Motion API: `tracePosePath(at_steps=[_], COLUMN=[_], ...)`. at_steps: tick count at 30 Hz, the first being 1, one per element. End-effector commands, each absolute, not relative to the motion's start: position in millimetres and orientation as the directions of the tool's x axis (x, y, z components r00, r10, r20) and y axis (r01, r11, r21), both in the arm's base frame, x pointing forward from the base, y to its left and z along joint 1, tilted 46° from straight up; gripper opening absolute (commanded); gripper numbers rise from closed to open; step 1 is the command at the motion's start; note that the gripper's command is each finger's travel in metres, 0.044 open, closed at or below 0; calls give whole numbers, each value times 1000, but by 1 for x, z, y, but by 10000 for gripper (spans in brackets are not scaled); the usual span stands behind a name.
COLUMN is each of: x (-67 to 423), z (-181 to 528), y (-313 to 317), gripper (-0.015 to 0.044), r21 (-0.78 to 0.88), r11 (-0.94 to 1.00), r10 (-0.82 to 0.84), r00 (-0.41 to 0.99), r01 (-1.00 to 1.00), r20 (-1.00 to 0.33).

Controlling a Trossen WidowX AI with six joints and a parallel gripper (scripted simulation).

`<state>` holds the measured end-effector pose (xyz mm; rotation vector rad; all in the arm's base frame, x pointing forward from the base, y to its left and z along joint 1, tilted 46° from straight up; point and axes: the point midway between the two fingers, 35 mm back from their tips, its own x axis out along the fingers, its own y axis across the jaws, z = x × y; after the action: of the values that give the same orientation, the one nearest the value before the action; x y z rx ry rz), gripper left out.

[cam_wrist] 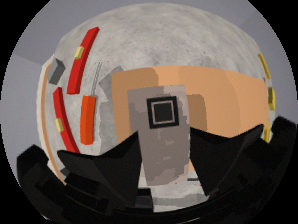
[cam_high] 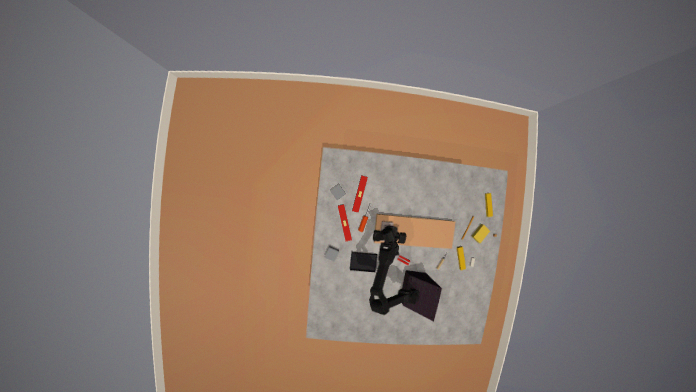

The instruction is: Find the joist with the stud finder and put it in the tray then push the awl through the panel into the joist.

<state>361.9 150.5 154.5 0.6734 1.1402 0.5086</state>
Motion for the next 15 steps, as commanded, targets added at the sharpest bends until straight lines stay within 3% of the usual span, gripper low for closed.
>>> tracePosePath(at_steps=[1,15], x=[362,362], z=[154,140], y=[150,138], gripper=[0,0], r21=[714,718], r11=[700,695], r10=[678,684], r00=[343,339], r01=[-30,-37], r20=[-650,-646])
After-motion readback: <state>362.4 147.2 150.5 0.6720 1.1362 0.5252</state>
